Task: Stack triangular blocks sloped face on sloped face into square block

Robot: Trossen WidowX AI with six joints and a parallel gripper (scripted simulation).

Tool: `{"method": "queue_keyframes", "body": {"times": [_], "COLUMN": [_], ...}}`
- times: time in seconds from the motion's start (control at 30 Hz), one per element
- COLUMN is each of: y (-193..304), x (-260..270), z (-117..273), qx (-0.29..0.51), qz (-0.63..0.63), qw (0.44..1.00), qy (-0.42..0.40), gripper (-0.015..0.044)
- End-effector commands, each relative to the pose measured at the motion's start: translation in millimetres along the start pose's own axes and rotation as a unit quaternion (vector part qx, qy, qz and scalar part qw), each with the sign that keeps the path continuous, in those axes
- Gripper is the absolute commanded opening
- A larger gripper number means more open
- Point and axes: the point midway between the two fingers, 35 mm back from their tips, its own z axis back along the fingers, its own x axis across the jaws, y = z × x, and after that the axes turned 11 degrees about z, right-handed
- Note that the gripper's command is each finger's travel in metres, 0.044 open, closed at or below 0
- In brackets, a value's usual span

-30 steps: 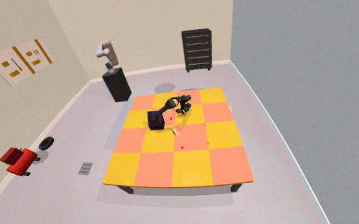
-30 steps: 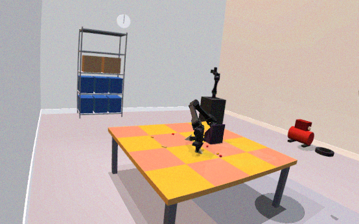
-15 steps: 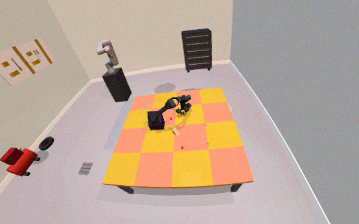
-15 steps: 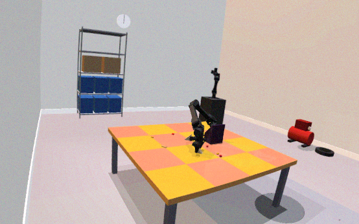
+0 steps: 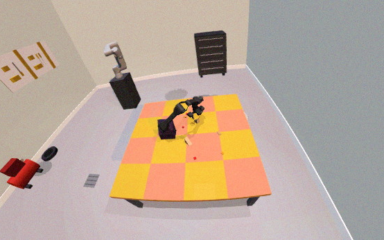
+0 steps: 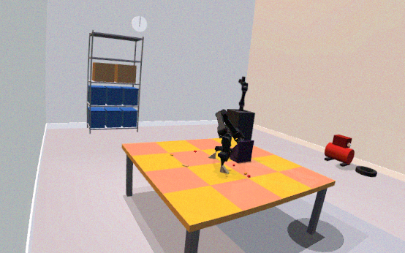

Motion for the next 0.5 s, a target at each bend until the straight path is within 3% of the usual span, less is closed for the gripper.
{"method": "queue_keyframes", "body": {"times": [0.0,0.23,0.47], "y": [-0.4,-2.3,-16.8], "x": [-1.2,1.6,-0.6], "z": [0.8,4.1,-1.3], "qx": [0.003,0.007,0.090], "qz": [-0.003,0.027,0.323], "qw": [1.000,1.000,0.942], "qy": [0.003,-0.004,-0.023], "gripper": [0.0440,0.0440,0.0440]}}
